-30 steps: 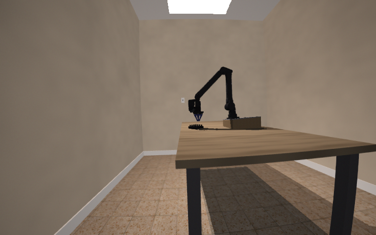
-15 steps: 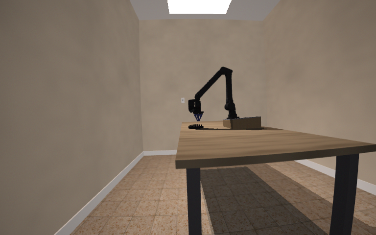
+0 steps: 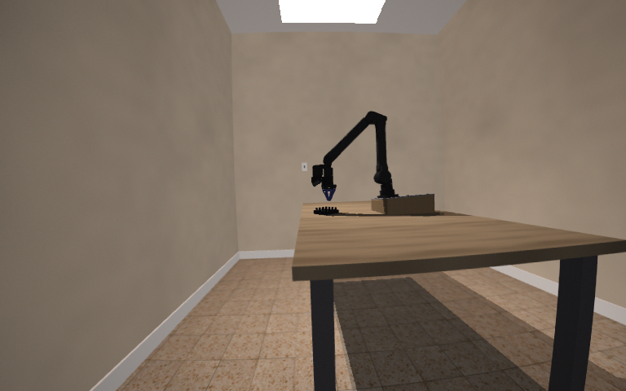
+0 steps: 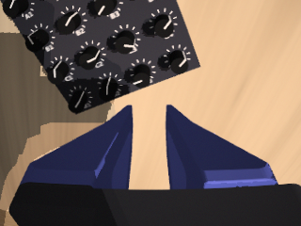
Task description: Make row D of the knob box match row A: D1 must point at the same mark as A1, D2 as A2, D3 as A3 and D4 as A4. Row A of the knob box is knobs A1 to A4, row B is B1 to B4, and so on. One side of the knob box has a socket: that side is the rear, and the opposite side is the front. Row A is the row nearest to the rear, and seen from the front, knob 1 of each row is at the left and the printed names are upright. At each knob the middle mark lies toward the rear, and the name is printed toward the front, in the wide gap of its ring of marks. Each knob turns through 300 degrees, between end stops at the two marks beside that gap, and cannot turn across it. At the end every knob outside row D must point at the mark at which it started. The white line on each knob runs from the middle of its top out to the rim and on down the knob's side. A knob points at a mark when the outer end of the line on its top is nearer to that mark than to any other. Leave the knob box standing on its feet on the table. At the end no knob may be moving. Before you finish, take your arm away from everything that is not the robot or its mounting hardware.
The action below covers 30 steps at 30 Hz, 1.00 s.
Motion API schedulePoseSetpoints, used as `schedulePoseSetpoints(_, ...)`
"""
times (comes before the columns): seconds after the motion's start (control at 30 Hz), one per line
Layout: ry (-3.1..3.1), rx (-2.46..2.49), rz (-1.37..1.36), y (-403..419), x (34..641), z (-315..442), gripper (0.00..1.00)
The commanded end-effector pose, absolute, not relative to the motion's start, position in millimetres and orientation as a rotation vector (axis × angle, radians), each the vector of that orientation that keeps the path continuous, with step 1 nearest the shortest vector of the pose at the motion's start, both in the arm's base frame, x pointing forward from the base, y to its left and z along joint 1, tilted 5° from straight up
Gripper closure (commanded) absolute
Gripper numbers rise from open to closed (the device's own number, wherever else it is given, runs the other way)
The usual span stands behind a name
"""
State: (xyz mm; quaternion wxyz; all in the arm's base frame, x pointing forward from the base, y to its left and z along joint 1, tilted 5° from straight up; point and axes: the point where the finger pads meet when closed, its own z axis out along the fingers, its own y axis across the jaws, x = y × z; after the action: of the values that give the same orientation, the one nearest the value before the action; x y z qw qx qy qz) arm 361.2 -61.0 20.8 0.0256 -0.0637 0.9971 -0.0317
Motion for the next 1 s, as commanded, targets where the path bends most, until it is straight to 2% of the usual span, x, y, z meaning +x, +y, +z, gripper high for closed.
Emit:
schedulePoseSetpoints(0.0,3.056,0.041,-0.097,-66,384,35,0.81)
schedulePoseSetpoints(0.97,2.851,1.055,-0.052,-81,391,46,0.81)
